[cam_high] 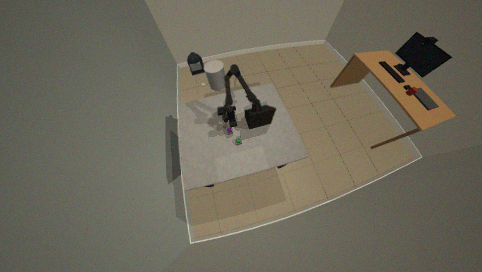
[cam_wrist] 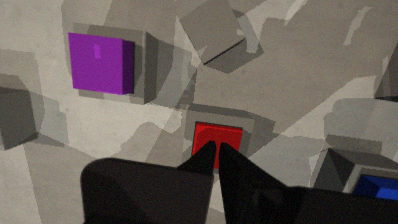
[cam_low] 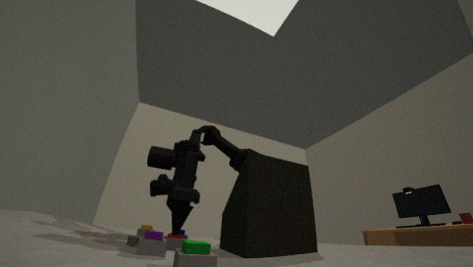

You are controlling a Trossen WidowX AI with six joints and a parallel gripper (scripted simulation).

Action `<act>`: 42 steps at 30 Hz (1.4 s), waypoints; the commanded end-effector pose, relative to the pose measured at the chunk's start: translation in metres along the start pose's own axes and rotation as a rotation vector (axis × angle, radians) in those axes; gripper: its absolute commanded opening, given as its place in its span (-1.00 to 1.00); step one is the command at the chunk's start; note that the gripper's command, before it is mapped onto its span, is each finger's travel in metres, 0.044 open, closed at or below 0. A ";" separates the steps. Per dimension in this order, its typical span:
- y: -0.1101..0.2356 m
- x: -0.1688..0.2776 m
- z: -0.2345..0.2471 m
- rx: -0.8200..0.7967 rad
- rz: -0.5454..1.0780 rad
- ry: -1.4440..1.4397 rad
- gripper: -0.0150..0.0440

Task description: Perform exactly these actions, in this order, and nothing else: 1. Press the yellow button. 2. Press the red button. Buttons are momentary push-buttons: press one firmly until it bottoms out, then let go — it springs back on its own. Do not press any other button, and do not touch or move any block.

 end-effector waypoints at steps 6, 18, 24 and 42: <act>-0.001 0.001 0.000 -0.002 0.002 0.006 -0.42; 0.034 -0.002 0.002 -0.005 0.000 0.006 -0.33; 0.057 -0.053 0.061 -0.067 -0.020 0.023 0.20; 0.101 -0.077 0.239 -0.018 -0.006 0.001 0.86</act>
Point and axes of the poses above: the point midway between the two fingers, 35 mm back from their tips, its own y axis back along the fingers, its own z axis across the jaws, x = y × z, the point moved 6 cm from there along y, back along the fingers, and after that the axes turned 12 degrees about y, right-handed, at the moved point
